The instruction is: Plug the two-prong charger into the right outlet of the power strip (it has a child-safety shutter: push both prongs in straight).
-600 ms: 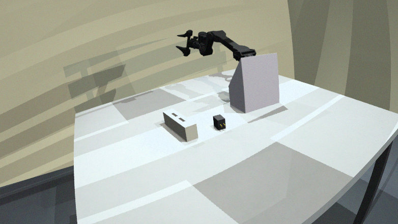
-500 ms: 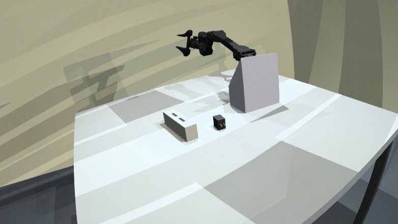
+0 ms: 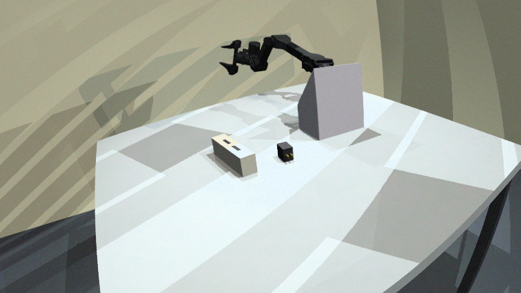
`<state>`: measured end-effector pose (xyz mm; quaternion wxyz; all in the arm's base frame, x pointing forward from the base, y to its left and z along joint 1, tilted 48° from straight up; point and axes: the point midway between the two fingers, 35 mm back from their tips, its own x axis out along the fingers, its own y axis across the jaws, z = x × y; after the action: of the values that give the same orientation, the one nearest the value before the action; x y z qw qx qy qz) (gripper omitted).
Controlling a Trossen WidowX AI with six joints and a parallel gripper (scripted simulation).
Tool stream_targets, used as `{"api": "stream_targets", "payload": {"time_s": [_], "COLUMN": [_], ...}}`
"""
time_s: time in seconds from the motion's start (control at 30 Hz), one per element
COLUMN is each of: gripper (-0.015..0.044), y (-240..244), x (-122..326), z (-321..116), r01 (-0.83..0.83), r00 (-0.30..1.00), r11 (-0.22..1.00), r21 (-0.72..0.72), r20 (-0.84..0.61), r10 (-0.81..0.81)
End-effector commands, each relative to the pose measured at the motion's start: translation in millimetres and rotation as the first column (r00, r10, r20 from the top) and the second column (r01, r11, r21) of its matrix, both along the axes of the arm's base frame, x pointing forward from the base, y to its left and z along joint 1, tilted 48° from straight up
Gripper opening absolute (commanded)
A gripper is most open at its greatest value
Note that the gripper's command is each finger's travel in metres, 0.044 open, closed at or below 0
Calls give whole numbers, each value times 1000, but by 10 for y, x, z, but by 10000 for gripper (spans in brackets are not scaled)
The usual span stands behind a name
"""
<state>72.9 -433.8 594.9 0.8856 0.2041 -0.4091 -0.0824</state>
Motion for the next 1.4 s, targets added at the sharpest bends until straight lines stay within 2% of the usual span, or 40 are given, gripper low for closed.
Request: {"api": "stream_targets", "payload": {"time_s": [0.0,0.67,1.37], "gripper": [440,440,440], "y": [-146,-574,-577], "x": [150,1189,2509], "z": [-124,-768,-1826], "r01": [4,44,121], "r00": [1000,999,974], "r11": [999,976,921], "r21": [40,212,370], "r20": [14,-7,-223], "r10": [-4,-43,-39]}}
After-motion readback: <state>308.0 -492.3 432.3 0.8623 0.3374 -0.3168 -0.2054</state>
